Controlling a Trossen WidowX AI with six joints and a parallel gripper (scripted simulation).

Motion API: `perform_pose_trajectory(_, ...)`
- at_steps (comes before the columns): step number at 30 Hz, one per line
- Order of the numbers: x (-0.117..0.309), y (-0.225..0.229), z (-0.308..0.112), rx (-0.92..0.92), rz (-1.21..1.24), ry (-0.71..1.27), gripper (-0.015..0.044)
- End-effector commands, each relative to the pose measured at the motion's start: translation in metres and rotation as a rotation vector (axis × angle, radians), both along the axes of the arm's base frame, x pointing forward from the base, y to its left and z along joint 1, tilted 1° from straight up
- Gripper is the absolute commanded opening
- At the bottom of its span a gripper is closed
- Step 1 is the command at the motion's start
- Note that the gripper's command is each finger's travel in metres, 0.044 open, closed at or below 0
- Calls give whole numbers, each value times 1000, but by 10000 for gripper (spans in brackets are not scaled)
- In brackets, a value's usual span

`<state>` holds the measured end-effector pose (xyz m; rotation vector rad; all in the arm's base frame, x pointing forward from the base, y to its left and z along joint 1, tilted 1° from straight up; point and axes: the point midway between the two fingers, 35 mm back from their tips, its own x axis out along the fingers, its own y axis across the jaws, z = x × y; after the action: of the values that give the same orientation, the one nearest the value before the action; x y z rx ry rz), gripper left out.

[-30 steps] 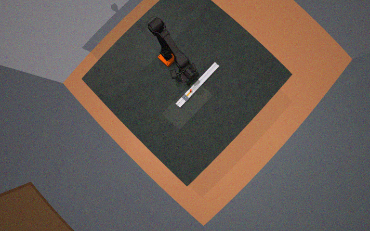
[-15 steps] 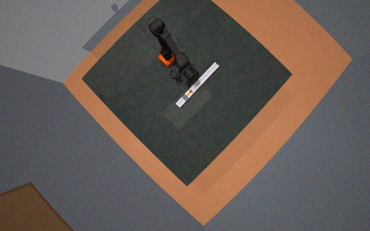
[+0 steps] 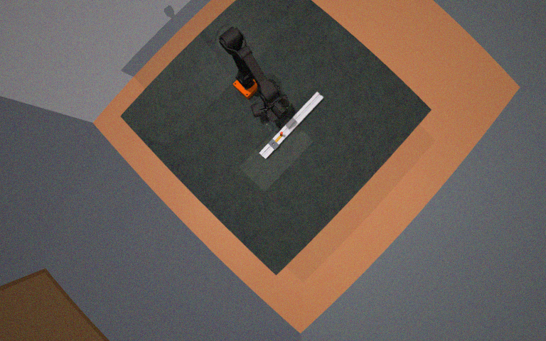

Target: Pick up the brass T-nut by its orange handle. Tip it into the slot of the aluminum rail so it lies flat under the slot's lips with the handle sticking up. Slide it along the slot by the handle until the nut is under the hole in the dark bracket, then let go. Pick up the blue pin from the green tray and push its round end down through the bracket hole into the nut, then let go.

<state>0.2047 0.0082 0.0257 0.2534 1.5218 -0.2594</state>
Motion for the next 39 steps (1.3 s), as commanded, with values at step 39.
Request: perform_pose_trajectory(39,-1,-1,63,4,-4,1,-150)
